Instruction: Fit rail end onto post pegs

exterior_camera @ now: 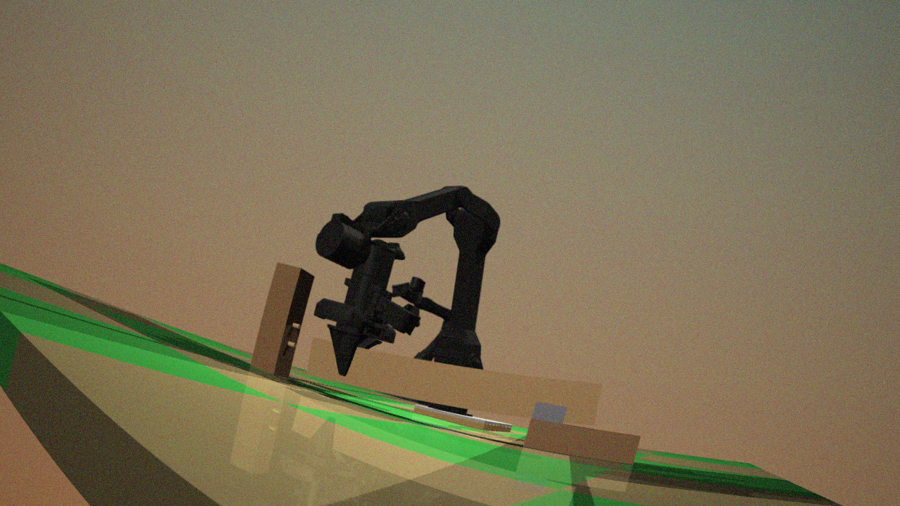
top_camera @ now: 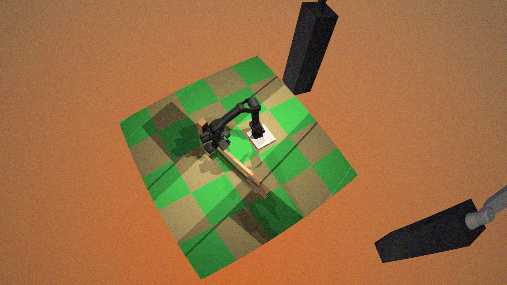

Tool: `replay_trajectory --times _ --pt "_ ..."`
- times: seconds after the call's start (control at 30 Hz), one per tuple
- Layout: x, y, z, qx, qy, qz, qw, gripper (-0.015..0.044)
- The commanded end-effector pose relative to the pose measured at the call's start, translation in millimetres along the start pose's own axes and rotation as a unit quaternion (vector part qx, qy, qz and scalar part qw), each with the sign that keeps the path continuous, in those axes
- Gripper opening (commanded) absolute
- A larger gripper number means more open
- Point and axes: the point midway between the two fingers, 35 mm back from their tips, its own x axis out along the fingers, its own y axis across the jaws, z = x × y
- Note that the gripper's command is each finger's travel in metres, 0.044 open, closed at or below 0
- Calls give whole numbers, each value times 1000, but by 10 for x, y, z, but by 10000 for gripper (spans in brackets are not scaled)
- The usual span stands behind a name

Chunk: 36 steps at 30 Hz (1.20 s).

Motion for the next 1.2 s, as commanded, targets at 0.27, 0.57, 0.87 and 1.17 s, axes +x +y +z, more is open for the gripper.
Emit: replay_trajectory --times 0.27,0.57,0.87,1.17 --pt "-105 -24 3 1 -1 -8 1000 0" --pt "-151 -23 3 1 -1 -8 1000 0" --pt "-196 -22 3 1 -1 -8 1000 0" --pt "-241 -20 3 1 -1 -8 1000 0"
